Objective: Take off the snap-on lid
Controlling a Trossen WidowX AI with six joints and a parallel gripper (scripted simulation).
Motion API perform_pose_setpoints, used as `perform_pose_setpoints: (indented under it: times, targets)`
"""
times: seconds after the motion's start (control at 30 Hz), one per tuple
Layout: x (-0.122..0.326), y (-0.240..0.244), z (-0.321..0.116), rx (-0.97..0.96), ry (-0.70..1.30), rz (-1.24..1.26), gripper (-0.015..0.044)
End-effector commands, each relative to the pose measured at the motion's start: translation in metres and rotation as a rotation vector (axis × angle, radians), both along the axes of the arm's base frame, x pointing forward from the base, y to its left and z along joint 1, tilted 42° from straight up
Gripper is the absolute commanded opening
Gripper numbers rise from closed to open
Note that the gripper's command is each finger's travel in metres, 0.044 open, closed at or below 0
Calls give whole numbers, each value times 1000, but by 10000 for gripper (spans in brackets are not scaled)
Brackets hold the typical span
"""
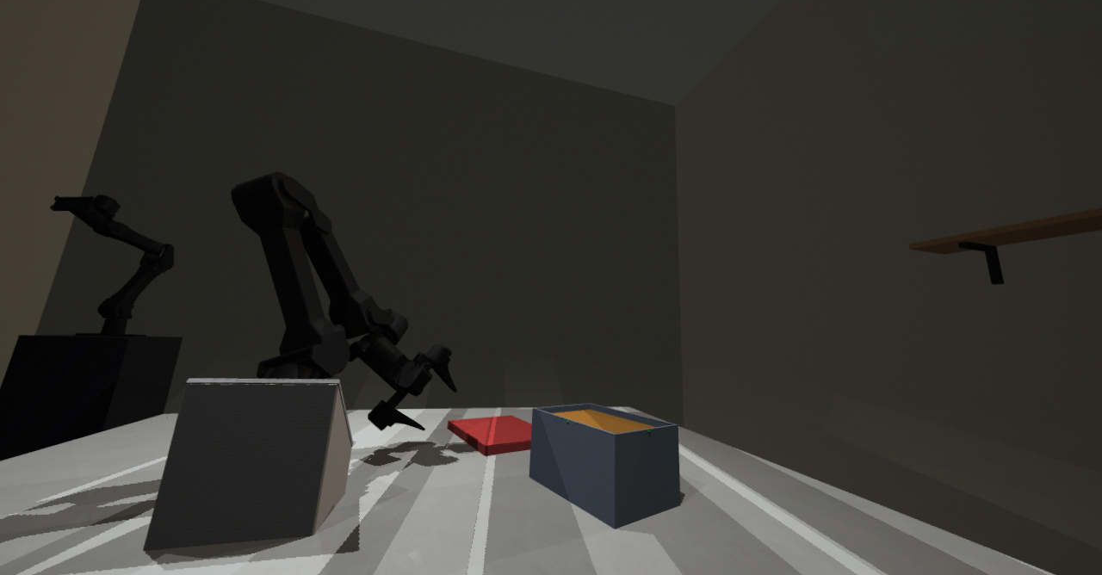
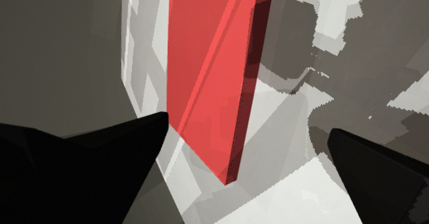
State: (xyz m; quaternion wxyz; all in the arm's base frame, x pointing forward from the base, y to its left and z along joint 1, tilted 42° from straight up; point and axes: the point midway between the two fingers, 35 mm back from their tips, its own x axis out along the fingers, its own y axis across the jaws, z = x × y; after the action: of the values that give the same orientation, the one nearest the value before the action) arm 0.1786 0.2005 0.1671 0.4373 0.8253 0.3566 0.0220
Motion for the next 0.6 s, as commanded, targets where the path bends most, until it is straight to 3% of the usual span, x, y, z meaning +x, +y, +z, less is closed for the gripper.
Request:
perform_pose_setpoints:
  times: [0.0,0.57]
  targets:
    - [-1,-4,10,11,-5,0,440]
    - [-14,-28,30,11,-5,0,440]
